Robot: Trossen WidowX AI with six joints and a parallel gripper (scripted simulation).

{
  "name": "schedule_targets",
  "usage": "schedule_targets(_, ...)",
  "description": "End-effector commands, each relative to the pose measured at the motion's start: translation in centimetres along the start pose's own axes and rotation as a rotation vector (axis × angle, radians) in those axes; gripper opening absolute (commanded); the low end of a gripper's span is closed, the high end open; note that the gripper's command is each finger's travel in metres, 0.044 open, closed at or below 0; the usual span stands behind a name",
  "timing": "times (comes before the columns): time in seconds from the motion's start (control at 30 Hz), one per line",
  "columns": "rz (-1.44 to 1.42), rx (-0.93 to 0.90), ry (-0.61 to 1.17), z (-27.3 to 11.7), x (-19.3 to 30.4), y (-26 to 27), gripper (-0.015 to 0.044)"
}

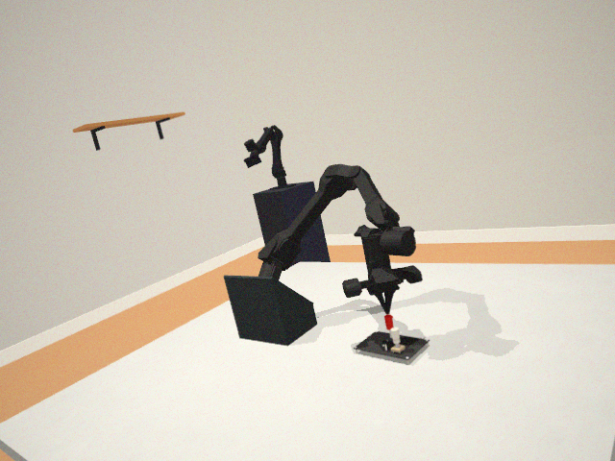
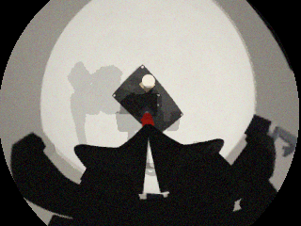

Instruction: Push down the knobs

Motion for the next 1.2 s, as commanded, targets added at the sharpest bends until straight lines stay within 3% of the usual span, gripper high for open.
schedule_targets(0.0, 0.007, -0.001, 0.003, 0.18, -0.04, -0.04, 0.0)
schedule_targets(1.17, 0.007, -0.001, 0.004, 0.61, -0.04, -0.04, 0.0)
Point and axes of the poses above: the point midway between the two fingers, 35 mm back from their tips, its own z axis out along the fingers, its own y axis across the jaws, x = y × z, the point moved 1 cm from there along -z, back along the fingers, and after that the axes turned 11 degrees about z, right-handed, at the moved point
